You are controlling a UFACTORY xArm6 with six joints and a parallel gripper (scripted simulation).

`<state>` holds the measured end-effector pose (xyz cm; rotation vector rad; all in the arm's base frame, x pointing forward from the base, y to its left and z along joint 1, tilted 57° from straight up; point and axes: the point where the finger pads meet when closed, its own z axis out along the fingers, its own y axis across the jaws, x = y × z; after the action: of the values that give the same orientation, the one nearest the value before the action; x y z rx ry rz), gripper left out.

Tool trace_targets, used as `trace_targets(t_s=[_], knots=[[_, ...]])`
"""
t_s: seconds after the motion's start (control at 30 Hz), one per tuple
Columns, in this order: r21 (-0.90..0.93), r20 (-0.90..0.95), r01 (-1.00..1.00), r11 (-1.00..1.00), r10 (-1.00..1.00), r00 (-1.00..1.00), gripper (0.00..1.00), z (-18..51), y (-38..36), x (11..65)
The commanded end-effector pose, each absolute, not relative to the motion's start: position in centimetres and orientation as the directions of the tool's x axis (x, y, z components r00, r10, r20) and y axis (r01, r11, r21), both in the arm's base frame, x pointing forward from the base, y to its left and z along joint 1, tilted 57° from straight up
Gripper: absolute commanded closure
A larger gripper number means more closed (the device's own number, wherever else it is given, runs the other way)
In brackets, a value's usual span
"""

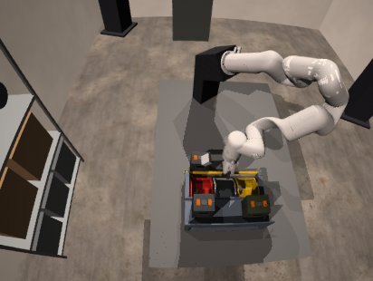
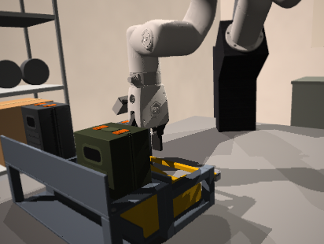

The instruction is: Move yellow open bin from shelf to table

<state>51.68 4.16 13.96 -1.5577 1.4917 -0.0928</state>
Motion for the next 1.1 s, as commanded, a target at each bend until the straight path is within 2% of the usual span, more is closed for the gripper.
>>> trace_targets(t_s=[0.0,1.07], knots=[[-0.648,-0.526,-0.738,0.188,-0.812,0.254,0.53,14.03,4.09,51.7],[-0.648,-0.526,-0.738,0.188,-0.812,0.254,0.53,13.53,4.59,52.26]])
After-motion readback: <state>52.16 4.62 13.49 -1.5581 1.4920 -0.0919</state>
